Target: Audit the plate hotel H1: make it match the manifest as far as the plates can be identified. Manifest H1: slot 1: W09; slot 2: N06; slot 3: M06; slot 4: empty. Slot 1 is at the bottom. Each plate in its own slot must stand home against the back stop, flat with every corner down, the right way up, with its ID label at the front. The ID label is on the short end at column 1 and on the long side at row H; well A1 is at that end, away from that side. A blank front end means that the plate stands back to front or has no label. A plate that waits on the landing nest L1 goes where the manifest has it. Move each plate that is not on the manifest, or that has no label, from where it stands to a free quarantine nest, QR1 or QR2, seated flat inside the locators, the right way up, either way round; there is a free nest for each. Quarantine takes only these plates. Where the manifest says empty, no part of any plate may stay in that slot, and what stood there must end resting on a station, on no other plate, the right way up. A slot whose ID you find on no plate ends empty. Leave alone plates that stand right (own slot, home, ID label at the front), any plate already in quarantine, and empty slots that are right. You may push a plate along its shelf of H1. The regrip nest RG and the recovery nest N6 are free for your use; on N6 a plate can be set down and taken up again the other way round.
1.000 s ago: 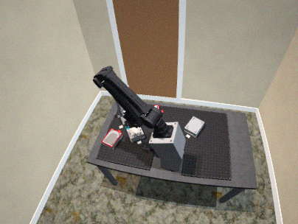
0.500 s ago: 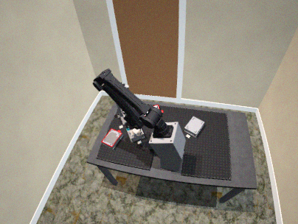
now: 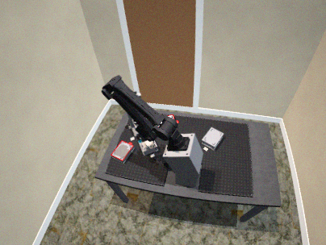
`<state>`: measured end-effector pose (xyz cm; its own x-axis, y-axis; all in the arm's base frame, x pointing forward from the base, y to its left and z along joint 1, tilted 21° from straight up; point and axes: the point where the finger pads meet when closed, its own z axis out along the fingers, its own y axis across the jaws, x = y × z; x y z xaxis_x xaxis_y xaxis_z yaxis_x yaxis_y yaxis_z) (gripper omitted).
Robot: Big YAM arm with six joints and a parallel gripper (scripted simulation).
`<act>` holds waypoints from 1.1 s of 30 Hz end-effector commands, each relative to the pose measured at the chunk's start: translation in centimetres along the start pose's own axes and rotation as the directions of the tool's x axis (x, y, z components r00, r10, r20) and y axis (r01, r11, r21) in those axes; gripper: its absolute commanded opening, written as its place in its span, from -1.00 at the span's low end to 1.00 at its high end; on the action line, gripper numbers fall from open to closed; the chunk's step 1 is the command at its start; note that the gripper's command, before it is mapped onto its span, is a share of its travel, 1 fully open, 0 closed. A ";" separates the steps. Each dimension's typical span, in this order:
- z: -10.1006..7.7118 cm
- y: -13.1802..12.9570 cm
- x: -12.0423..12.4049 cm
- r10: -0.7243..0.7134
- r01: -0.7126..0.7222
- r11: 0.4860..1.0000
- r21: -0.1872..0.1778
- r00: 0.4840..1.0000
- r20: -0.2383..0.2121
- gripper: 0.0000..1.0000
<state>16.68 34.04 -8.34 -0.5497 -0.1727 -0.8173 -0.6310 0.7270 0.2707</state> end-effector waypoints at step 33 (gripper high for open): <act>2.6 0.5 4.4 0.014 -0.014 1.000 -0.014 1.000 0.015 1.00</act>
<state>15.80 34.83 -13.26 -0.5503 -0.1741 -0.8166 -0.6276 0.7313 0.2670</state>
